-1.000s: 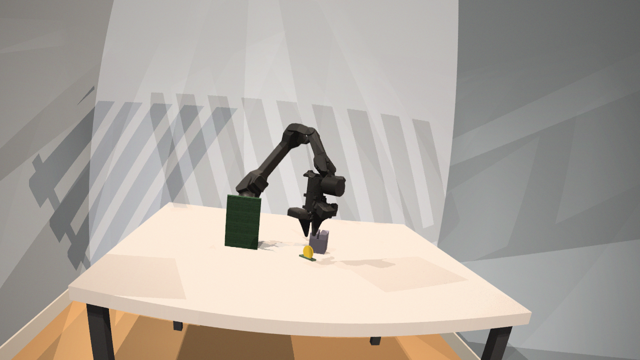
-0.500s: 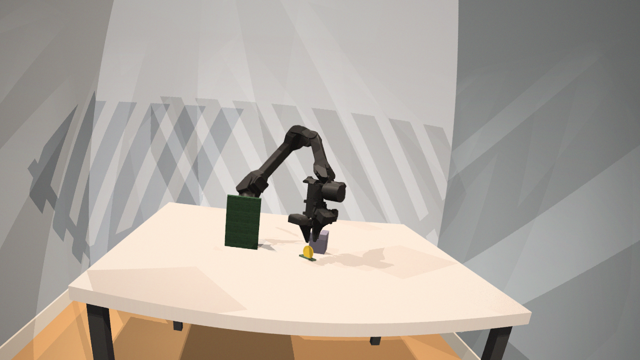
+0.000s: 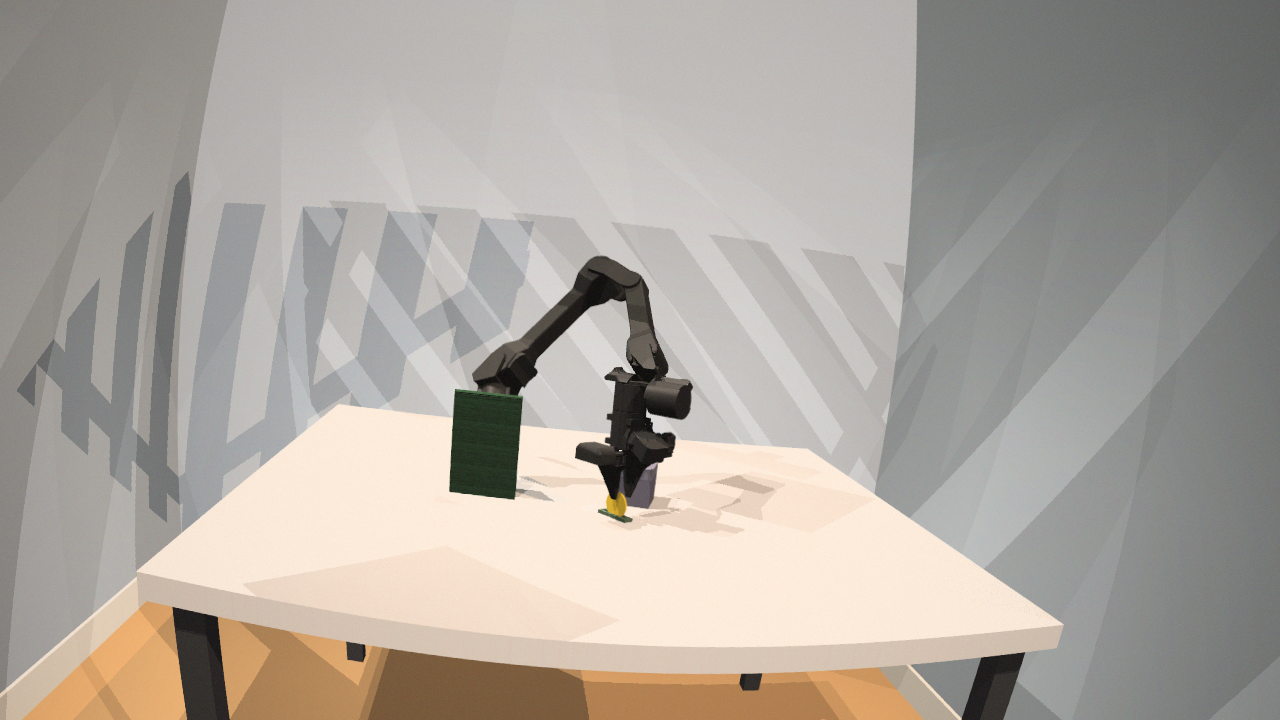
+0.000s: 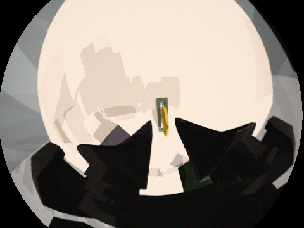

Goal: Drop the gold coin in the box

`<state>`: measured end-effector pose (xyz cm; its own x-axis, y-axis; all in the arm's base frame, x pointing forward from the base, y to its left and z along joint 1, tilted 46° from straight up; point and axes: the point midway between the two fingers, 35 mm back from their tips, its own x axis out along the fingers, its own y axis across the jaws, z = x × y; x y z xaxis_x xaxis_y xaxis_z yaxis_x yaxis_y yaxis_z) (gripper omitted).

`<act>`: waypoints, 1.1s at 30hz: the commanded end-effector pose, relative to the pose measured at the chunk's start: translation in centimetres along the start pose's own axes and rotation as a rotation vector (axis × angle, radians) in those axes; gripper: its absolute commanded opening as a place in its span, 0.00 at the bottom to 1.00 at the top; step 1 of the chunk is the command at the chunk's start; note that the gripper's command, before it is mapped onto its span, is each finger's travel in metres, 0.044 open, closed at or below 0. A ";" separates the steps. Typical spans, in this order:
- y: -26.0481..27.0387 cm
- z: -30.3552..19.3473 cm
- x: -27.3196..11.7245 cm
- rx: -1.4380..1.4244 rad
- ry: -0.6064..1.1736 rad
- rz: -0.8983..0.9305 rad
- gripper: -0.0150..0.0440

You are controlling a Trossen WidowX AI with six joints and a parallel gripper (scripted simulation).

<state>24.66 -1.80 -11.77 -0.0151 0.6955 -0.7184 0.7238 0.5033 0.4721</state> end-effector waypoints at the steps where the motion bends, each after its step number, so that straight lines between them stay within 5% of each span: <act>1: -0.3 -0.5 1.0 0.018 0.017 0.000 0.53; 20: -0.3 -0.6 2.7 0.017 0.020 0.002 0.53; 25: -0.3 -0.6 2.7 0.017 0.020 0.002 0.30; 33: -0.3 -0.6 2.7 0.017 0.020 0.002 0.25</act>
<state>24.15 0.14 -13.51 -0.0241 0.7028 -0.7110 0.7291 0.4989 0.4685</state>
